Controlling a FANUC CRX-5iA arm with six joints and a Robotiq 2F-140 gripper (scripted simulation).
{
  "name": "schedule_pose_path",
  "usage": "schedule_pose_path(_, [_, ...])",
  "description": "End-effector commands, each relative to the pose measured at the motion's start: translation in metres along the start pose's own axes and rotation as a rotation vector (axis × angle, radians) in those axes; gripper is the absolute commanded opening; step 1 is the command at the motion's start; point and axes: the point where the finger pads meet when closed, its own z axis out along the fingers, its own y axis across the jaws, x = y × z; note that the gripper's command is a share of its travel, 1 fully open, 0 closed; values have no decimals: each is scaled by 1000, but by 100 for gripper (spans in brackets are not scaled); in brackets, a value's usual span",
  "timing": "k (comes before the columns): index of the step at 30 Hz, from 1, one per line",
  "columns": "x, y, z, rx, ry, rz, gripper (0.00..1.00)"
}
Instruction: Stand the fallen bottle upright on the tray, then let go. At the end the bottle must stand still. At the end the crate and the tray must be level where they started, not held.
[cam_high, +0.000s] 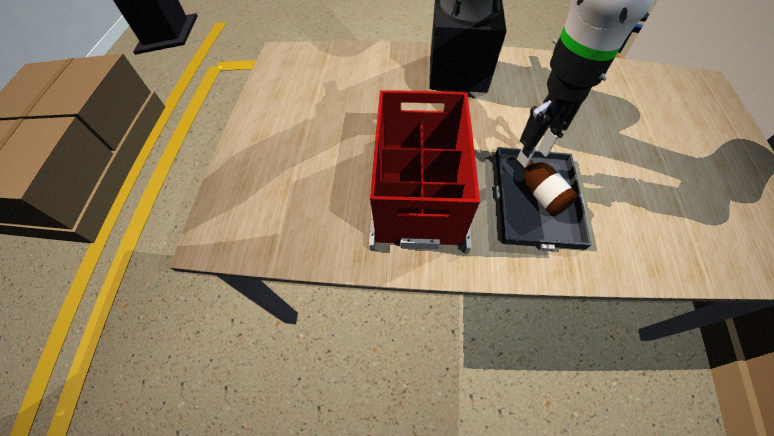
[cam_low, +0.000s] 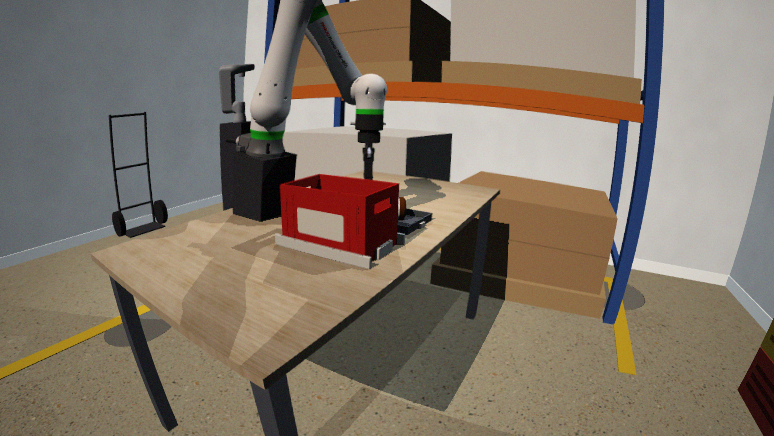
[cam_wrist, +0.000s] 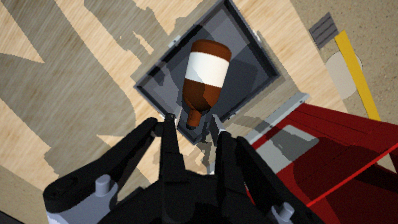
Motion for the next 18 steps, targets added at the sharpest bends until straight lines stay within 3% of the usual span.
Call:
schedule_pose_path(1, [0,0,0,0,0,0,38])
schedule_pose_path(18, [0,0,5,0,0,0,38])
